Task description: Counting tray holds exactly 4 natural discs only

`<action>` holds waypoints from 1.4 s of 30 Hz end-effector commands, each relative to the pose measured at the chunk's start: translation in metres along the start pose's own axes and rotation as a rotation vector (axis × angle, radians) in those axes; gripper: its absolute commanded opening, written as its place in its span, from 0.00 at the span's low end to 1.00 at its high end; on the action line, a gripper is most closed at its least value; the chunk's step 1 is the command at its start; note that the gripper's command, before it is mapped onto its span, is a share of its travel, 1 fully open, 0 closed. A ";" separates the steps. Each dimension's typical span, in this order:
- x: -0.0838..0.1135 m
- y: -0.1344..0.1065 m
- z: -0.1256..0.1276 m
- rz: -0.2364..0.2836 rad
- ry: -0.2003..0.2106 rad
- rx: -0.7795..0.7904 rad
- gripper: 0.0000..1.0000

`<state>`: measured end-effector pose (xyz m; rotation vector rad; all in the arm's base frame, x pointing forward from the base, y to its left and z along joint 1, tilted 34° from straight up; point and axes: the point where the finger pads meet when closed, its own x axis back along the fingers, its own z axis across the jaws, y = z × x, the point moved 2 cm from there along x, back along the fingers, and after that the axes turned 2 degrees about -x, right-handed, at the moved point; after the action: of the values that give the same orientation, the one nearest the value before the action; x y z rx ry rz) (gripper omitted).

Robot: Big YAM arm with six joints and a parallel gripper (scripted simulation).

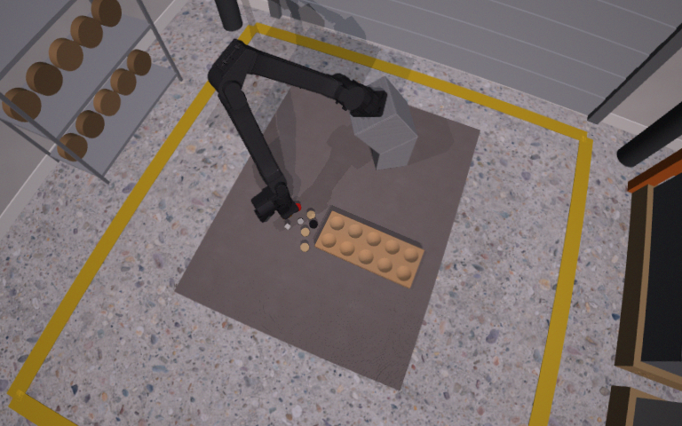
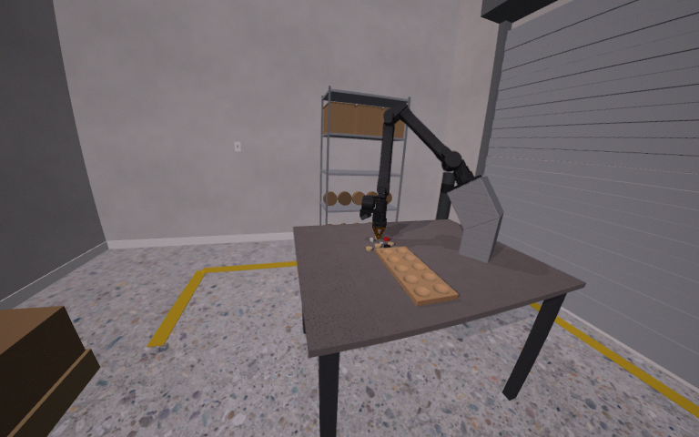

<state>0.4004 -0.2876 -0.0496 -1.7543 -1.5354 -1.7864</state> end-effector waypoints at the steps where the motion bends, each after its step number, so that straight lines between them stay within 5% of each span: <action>1: -0.001 0.006 -0.004 -0.015 -0.002 -0.002 0.00; 10: -0.001 0.006 -0.004 -0.015 -0.002 -0.002 0.00; 19: 0.035 0.008 0.005 -0.020 0.007 -0.001 0.00; 29: 0.107 0.005 0.004 -0.021 0.007 -0.002 0.00; 36: 0.098 -0.001 0.003 0.010 0.001 -0.002 0.00; 42: 0.095 0.010 0.057 0.015 0.024 -0.005 0.00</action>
<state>0.3815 -0.2284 0.0224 -1.7713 -1.5132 -1.7645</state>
